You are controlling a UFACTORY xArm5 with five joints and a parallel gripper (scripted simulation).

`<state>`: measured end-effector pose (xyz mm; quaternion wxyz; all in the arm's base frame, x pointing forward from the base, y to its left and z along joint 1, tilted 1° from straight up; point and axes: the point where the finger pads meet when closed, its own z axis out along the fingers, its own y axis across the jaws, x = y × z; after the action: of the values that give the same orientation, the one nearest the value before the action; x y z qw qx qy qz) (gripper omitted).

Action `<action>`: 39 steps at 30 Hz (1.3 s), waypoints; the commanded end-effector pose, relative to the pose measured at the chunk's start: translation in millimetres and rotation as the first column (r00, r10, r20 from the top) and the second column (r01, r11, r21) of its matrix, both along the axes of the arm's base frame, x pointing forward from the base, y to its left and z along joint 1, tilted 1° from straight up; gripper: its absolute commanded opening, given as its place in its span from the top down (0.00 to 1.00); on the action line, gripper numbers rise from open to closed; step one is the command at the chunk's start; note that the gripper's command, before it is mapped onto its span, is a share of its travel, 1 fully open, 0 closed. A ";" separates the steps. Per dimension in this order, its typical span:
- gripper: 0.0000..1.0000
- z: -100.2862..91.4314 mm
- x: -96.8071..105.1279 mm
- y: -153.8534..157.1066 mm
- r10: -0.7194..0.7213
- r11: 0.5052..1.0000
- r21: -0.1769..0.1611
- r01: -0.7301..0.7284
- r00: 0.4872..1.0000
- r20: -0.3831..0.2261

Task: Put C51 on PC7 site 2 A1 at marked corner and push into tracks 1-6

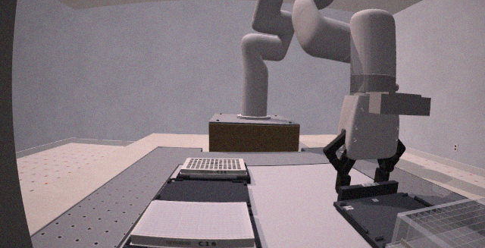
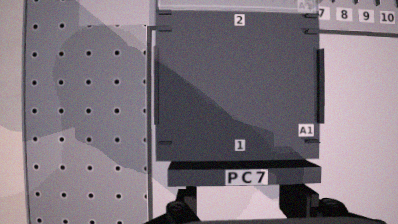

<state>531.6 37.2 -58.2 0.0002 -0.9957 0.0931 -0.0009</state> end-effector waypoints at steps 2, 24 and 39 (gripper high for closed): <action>0.19 5.3 8.3 0.3 -0.001 1.000 0.001 0.001 1.000 0.021; 0.19 5.2 5.7 0.8 -0.001 1.000 0.001 0.001 1.000 0.021; 0.19 5.1 -2.9 2.4 -0.001 1.000 0.001 0.001 1.000 0.021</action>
<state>531.6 39.3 -51.7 0.0024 -0.9955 0.0938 -0.0142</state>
